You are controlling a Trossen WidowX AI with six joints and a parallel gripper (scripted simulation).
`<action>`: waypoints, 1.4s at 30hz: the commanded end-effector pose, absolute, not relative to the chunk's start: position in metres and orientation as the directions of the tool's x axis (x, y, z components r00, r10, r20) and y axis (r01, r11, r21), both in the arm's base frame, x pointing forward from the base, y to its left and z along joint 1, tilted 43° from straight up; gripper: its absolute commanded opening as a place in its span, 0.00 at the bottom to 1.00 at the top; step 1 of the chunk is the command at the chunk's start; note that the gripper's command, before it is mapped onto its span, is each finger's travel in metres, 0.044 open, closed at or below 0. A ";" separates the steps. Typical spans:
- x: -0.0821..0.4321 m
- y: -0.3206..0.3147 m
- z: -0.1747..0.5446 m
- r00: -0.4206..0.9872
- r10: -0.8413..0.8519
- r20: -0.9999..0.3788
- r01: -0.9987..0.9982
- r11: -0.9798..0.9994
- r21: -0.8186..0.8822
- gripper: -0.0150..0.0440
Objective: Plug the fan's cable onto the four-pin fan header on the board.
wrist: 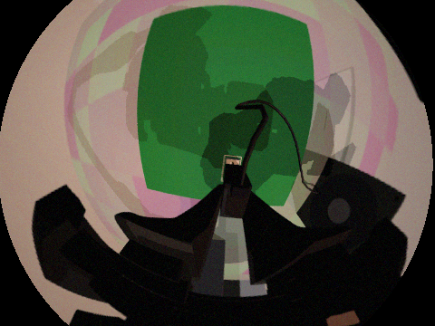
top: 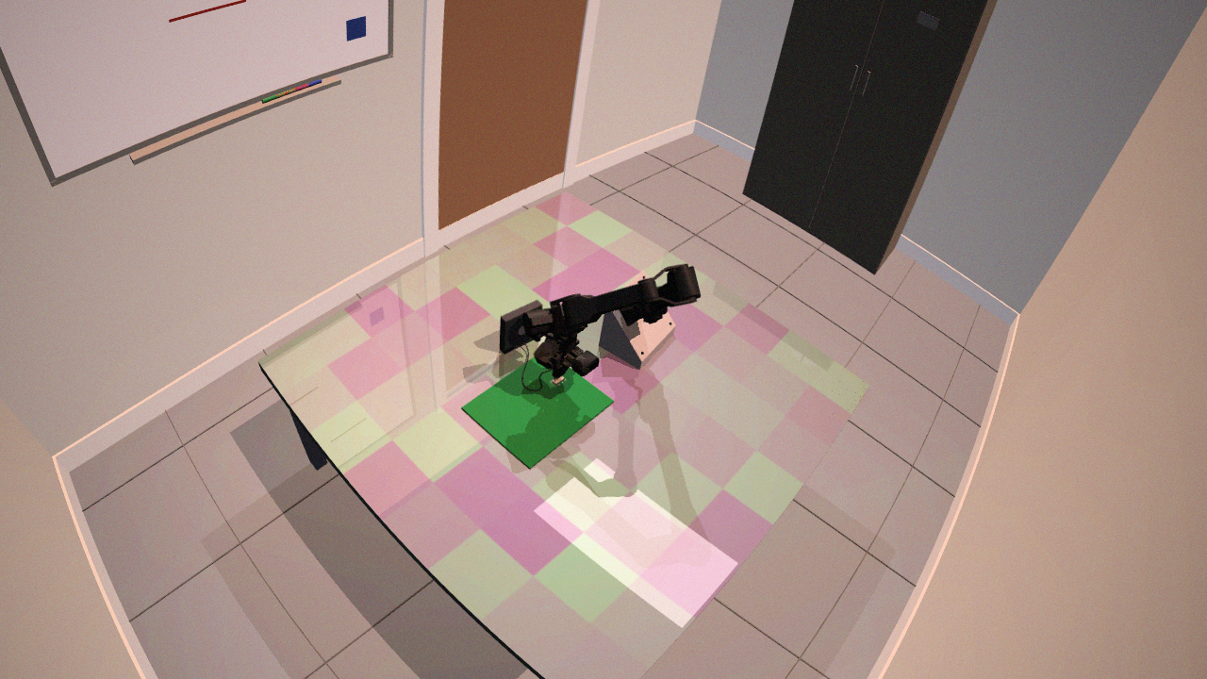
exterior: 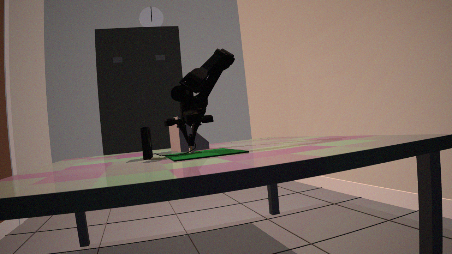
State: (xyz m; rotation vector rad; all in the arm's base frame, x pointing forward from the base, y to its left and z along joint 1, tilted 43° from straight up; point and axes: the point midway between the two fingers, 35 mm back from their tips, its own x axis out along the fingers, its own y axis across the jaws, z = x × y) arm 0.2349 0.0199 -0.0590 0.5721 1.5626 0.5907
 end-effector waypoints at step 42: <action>0.233 0.033 -0.072 -0.067 0.674 -0.735 0.019 0.738 0.675 0.25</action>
